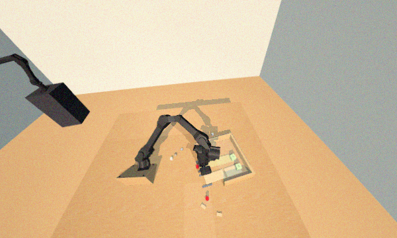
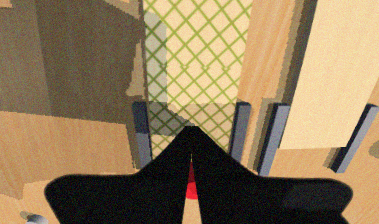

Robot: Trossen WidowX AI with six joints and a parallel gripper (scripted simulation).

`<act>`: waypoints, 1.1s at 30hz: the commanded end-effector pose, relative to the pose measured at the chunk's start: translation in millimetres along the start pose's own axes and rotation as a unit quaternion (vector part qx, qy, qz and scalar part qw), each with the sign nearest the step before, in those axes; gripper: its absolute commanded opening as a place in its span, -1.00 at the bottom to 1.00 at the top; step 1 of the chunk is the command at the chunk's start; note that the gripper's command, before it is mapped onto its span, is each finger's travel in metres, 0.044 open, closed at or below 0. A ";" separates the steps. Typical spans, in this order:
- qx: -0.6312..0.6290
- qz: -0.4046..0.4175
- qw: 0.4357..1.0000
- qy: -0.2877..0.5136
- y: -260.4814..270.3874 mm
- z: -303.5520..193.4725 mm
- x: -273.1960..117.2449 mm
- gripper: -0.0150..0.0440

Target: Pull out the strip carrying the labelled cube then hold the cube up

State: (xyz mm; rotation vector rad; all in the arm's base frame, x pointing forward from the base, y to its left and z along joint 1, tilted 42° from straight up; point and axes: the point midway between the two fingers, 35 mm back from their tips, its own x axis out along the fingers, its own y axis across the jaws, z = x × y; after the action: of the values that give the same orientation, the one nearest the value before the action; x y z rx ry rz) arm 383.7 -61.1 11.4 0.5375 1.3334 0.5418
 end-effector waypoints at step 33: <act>0.002 0.001 1.000 -0.001 0.2 0.9 3.4 -0.49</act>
State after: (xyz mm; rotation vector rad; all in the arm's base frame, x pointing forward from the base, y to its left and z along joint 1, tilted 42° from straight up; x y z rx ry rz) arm 383.9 -60.8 10.2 0.5405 1.3328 0.5392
